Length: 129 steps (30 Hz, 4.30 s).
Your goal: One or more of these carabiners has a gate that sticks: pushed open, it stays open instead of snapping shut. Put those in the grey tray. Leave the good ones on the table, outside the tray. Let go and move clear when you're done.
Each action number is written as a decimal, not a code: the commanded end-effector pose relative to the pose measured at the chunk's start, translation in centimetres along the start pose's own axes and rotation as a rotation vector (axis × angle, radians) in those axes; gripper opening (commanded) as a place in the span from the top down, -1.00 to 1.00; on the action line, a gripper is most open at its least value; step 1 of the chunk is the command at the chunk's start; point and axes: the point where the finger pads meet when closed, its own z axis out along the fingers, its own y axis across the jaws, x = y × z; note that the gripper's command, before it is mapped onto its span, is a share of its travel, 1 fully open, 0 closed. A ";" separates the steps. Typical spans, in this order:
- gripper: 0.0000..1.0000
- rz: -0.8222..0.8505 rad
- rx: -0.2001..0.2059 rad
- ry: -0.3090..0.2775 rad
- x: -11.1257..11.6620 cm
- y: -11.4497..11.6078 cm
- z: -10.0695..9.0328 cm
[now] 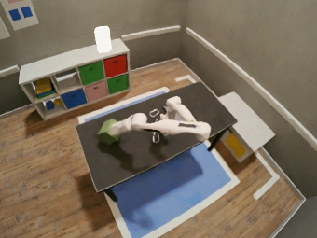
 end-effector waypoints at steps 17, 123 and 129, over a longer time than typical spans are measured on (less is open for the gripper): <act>-1.00 -0.239 -0.001 0.009 -2.4 10.0 0.3; -1.00 0.486 -0.003 0.011 -1.0 11.9 -18.3; -1.00 0.486 -0.003 0.011 -1.0 11.9 -18.3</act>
